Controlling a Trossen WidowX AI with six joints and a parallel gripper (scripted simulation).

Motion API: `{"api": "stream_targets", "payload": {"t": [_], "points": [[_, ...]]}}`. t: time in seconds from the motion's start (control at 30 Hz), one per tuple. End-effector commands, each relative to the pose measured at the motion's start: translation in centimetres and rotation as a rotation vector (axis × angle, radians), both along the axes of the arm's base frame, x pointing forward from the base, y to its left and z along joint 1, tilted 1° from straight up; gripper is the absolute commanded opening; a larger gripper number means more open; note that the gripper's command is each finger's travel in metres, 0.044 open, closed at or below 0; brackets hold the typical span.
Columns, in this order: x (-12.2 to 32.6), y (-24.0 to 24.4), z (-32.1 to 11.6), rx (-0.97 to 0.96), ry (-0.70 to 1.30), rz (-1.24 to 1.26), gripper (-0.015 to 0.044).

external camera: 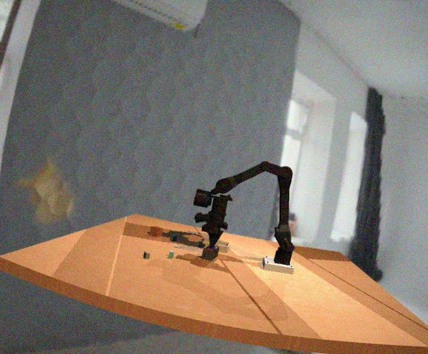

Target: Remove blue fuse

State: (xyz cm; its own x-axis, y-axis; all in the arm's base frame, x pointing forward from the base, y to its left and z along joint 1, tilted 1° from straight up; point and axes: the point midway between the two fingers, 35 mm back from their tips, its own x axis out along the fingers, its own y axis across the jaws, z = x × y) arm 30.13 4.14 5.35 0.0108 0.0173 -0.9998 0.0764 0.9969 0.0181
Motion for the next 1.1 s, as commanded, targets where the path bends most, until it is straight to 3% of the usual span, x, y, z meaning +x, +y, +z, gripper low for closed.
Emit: {"api": "stream_targets", "payload": {"t": [0.0,1.07], "points": [[0.1,0.0,0.3,-0.002,-0.004,-0.001,0.0000],[0.1,0.0,1.9,-0.004,-0.003,-0.003,0.0000]]}}
